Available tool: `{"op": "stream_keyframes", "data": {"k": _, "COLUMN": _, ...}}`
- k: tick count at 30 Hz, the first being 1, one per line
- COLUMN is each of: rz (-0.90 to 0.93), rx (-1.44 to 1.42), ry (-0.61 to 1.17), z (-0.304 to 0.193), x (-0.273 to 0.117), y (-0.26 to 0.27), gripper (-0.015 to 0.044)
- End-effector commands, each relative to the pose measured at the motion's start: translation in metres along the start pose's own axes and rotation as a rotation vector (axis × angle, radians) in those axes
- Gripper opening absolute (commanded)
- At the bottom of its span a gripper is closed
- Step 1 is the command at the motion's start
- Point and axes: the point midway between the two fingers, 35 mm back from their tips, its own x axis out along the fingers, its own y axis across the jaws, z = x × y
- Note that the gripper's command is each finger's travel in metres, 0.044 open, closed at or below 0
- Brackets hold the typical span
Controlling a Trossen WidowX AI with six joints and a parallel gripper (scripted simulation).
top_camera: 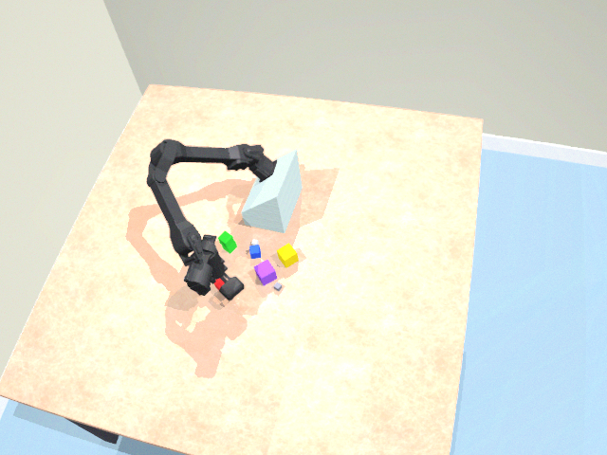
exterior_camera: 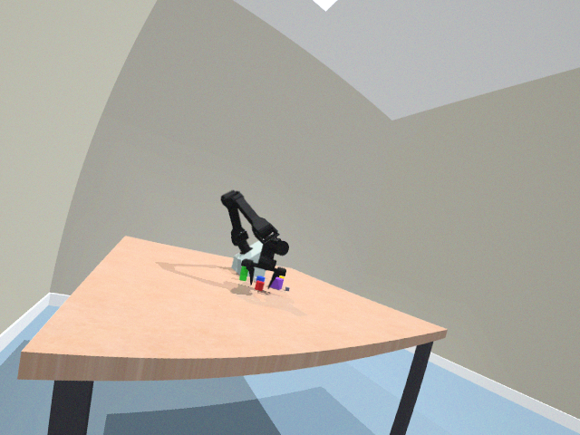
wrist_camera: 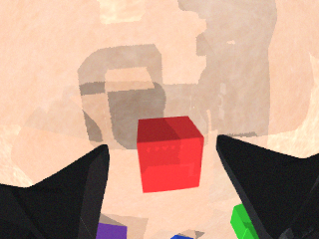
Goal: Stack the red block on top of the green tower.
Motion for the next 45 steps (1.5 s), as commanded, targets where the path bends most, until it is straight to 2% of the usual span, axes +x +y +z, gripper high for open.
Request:
{"op": "stream_keyframes", "data": {"k": 1, "rz": -0.005, "rx": -0.003, "ry": 0.000, "z": 0.000, "x": 0.000, "y": -0.001, "gripper": 0.0256}}
{"op": "stream_keyframes", "data": {"k": 5, "rz": -0.005, "rx": -0.003, "ry": 0.000, "z": 0.000, "x": 0.000, "y": -0.001, "gripper": 0.0151}}
{"op": "stream_keyframes", "data": {"k": 13, "rz": -0.005, "rx": -0.003, "ry": 0.000, "z": 0.000, "x": 0.000, "y": -0.001, "gripper": 0.0098}}
{"op": "stream_keyframes", "data": {"k": 17, "rz": -0.004, "rx": -0.003, "ry": 0.000, "z": 0.000, "x": -0.010, "y": 0.000, "gripper": 0.0000}}
{"op": "stream_keyframes", "data": {"k": 36, "rz": -0.001, "rx": -0.003, "ry": 0.003, "z": 0.000, "x": -0.109, "y": 0.001, "gripper": 0.0000}}
{"op": "stream_keyframes", "data": {"k": 45, "rz": -0.001, "rx": -0.003, "ry": 0.003, "z": 0.000, "x": -0.116, "y": 0.002, "gripper": 0.0000}}
